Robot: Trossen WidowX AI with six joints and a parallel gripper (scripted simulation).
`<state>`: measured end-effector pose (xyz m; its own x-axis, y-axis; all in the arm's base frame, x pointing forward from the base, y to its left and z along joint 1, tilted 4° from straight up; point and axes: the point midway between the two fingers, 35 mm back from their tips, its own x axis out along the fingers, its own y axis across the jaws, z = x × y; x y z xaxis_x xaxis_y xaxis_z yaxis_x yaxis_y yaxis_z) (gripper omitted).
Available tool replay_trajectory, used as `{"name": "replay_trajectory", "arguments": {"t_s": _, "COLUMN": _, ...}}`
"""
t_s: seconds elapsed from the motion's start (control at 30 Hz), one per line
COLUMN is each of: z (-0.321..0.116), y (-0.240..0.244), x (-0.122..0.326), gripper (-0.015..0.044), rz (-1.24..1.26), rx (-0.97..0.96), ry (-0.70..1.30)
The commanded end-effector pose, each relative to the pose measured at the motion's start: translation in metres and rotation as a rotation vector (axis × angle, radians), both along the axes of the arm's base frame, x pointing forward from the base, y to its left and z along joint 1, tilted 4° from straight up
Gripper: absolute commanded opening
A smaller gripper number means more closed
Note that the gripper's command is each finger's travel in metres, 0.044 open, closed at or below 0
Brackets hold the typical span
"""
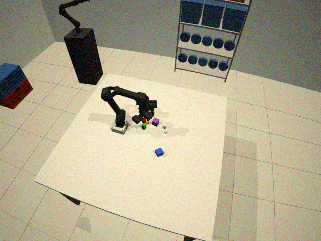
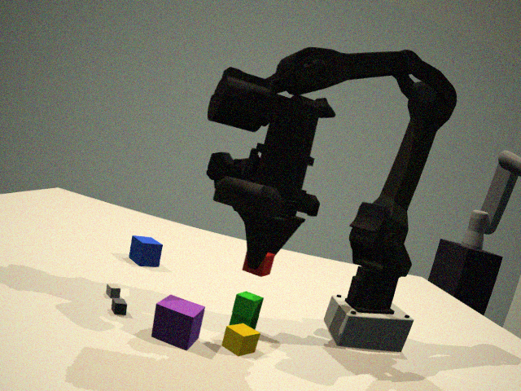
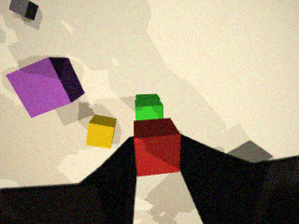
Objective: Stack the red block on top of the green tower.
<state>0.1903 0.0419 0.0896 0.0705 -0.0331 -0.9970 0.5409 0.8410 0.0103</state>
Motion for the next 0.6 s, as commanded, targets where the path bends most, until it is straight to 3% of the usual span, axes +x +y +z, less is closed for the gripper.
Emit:
{"name": "replay_trajectory", "arguments": {"t_s": 0.0, "z": -0.004, "y": -0.001, "x": -0.003, "gripper": 0.0000, "rz": 0.004, "rx": -0.003, "ry": 0.001}}
{"name": "replay_trajectory", "arguments": {"t_s": 0.57, "z": -0.034, "y": -0.002, "x": 0.000, "gripper": 0.0000, "rz": 0.004, "rx": -0.003, "ry": 0.001}}
